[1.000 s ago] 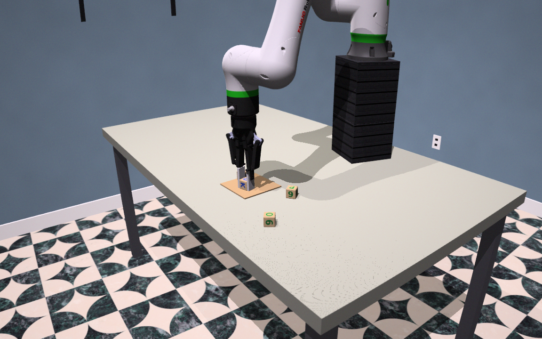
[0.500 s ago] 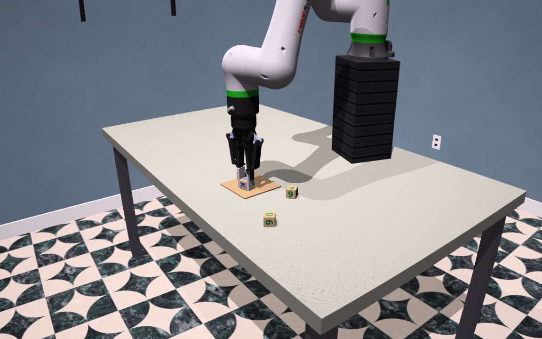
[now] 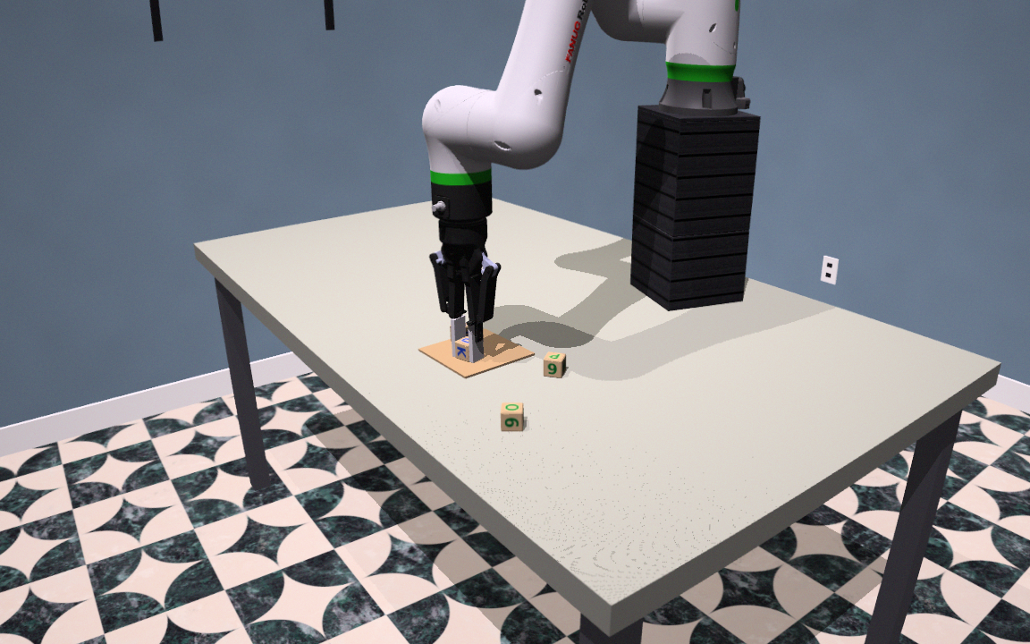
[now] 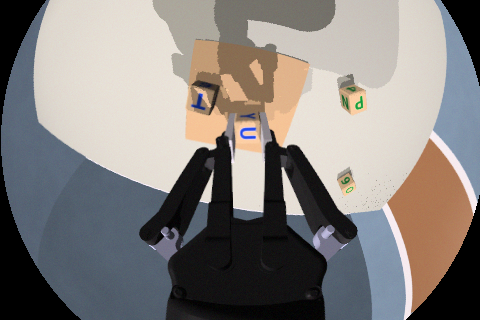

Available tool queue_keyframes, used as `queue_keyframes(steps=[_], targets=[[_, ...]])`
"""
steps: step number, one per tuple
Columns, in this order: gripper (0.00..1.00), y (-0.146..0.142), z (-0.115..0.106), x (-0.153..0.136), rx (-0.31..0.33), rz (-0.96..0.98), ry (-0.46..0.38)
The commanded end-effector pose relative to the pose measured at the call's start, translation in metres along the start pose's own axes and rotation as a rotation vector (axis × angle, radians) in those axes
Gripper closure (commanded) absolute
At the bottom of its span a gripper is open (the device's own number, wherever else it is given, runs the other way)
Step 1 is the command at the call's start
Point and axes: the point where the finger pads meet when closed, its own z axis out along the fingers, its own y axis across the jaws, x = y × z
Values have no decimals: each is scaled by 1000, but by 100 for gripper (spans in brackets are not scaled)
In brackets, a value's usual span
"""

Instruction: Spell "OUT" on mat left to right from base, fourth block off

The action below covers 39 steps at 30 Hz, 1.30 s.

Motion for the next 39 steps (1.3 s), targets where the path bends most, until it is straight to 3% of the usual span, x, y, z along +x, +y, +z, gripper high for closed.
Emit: queue_keyframes(steps=[1,8,19,25,39], targets=[[84,0,-1,0,0,0,0],[84,0,-15,0,0,0,0],[84,0,-89,0,0,0,0],[84,0,-100,0,0,0,0],[84,0,-100,0,0,28,0]])
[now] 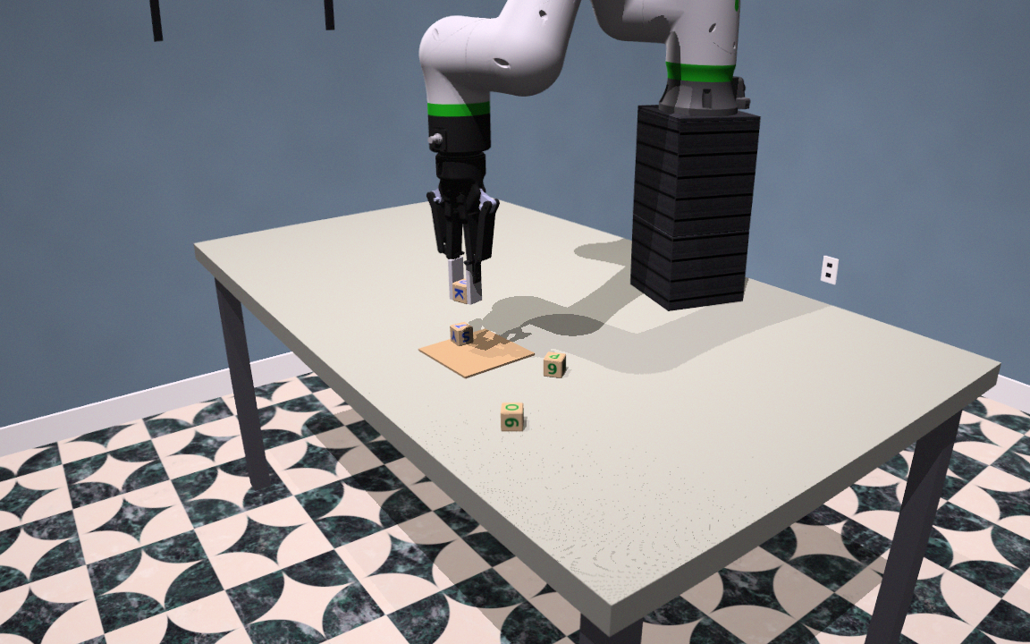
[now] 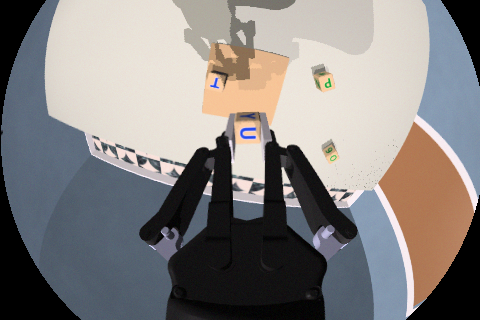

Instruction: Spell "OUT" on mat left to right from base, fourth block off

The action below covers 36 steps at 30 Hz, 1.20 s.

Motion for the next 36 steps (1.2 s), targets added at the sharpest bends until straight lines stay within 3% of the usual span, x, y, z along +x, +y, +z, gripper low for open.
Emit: queue_keyframes(steps=[1,36], targets=[[84,0,0,0,0,40,0],[84,-4,0,15,0,1056,0]])
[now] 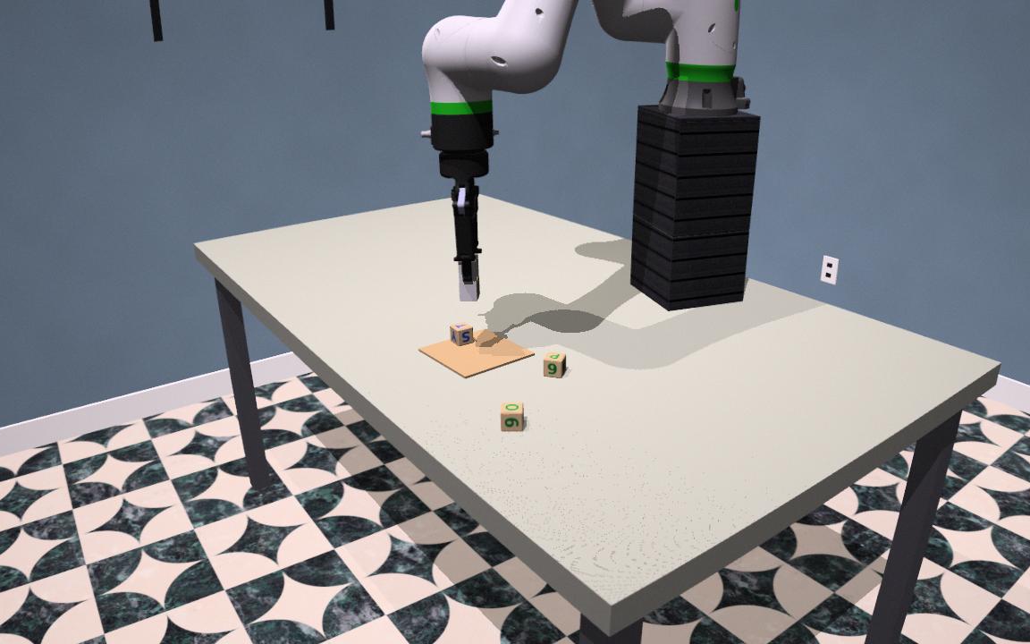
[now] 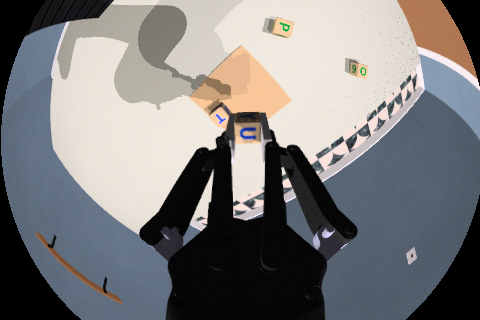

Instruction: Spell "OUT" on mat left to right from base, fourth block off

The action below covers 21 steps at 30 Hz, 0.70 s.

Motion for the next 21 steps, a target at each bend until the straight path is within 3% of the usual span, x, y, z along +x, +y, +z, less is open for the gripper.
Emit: queue_keyframes(steps=[1,21], targets=[[84,-2,0,1,10,138,-12],[84,-10,0,4,6,699,-14]])
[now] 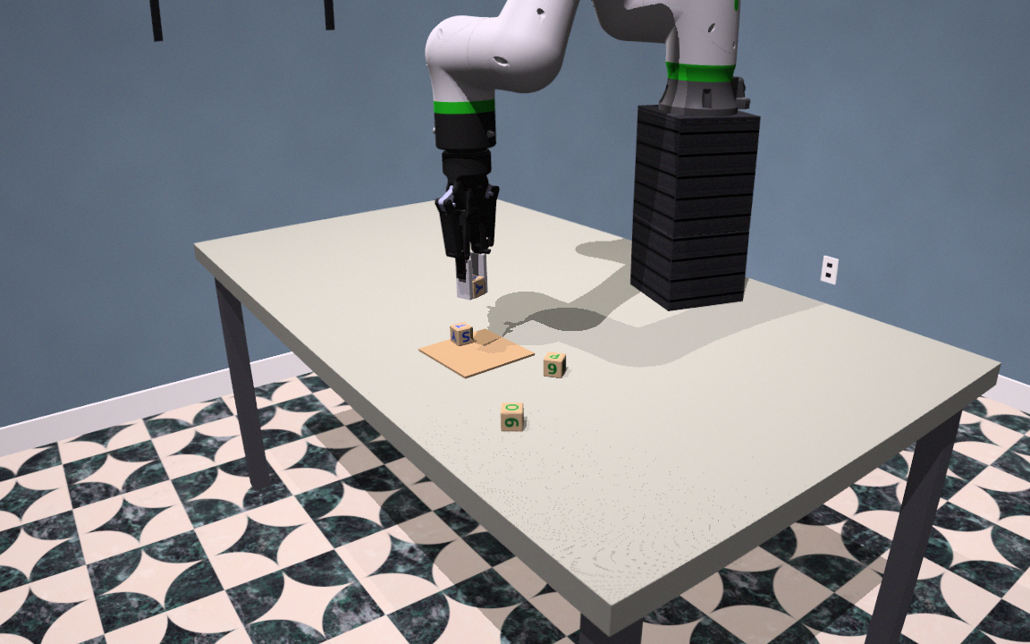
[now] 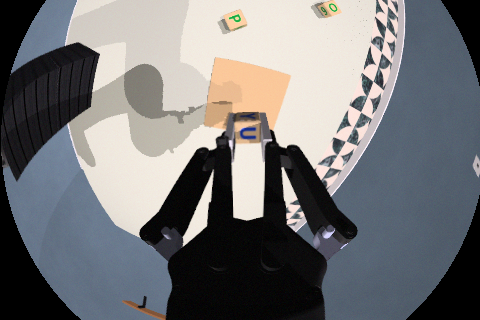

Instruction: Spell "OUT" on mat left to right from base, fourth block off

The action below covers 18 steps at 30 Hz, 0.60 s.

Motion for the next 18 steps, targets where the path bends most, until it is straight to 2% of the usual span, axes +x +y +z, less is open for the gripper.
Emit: queue_keyframes(steps=[1,8,18], targets=[[84,-2,0,0,2,139,-15],[84,-5,0,-1,1,322,-16],[84,-5,0,-1,1,340,-16]])
